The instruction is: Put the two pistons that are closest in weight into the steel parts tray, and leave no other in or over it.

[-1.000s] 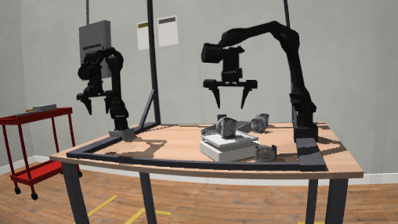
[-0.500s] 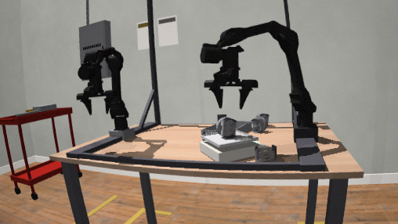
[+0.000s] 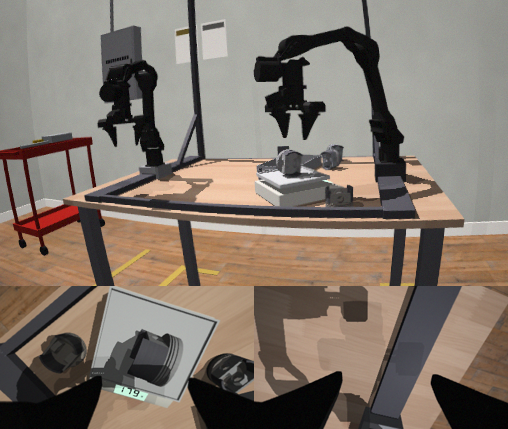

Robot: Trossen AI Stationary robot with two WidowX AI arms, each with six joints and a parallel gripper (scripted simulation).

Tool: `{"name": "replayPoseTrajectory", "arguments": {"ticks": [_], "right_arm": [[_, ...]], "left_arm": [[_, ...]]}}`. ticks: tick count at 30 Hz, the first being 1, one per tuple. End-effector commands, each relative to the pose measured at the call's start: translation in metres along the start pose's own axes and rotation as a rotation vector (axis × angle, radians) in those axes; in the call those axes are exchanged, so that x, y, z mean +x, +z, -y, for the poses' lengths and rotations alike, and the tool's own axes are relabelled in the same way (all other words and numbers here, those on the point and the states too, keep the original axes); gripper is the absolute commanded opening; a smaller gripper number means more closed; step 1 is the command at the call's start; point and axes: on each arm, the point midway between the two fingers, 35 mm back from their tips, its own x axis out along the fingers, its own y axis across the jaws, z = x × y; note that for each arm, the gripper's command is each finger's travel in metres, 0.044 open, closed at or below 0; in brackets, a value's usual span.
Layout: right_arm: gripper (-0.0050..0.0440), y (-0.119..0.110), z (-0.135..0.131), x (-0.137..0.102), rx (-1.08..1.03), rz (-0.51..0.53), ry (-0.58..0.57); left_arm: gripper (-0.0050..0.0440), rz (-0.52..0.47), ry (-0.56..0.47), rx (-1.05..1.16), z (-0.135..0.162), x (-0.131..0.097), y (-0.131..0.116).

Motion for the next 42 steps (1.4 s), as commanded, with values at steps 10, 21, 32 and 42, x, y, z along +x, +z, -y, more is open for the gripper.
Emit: {"name": "replayPoseTrajectory", "arguments": {"ticks": [10,21,32,42], "right_arm": [[0.0400,0.005,0.000,-0.008,0.001,0.032,0.002],[0.0400,0.005,0.000,-0.008,0.001,0.032,0.002],[0.0400,0.005,0.000,-0.008,0.001,0.032,0.002],[0.0400,0.005,0.000,-0.008,0.001,0.032,0.002]], "left_arm": [[0.0378,-0.003,-0.004,0.298,0.001,-0.011,0.006],[0.0378,-0.004,-0.004,0.399,-0.003,-0.012,-0.034],[0.0378,0.143,-0.021,0.347,-0.007,0.006,-0.078],[0.0378,0.341,-0.051,0.289,-0.009,0.028,-0.112]]}}
